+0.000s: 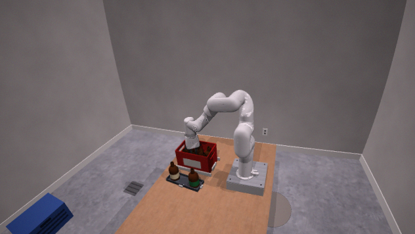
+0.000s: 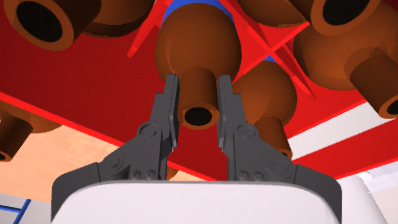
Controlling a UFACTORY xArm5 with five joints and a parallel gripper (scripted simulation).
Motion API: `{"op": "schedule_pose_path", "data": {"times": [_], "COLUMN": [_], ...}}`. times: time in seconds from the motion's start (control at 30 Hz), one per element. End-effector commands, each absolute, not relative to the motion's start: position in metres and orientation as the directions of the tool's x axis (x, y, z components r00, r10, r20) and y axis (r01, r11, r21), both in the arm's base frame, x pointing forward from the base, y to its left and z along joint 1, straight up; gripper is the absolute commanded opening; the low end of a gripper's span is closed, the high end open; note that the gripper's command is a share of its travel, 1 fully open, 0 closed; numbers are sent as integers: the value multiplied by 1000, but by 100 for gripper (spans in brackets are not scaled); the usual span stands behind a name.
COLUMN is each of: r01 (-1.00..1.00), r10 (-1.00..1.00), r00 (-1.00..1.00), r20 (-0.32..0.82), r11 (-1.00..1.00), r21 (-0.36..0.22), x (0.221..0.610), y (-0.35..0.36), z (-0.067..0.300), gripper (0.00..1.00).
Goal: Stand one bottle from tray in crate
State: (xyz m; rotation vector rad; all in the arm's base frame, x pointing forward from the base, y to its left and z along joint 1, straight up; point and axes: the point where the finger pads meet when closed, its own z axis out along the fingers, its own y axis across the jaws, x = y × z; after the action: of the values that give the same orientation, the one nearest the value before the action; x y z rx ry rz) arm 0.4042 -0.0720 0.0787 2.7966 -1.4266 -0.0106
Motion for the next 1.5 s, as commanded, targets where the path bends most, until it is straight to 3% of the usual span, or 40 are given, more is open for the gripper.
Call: {"op": "schedule_pose_path", "data": {"times": [0.0, 0.67, 0.7, 1.47], "r01": [-810, -810, -810, -810], "r10": [-810, -810, -810, -810], "r00": [587, 587, 587, 587], "r20": [-2, -2, -2, -2], "r11": [-587, -587, -587, -587], "r21": [2, 2, 2, 2], "x": [406, 406, 406, 406], "y": [-72, -72, -72, -72], "z": [80, 79, 79, 79], "gripper": [0, 0, 65, 65]}}
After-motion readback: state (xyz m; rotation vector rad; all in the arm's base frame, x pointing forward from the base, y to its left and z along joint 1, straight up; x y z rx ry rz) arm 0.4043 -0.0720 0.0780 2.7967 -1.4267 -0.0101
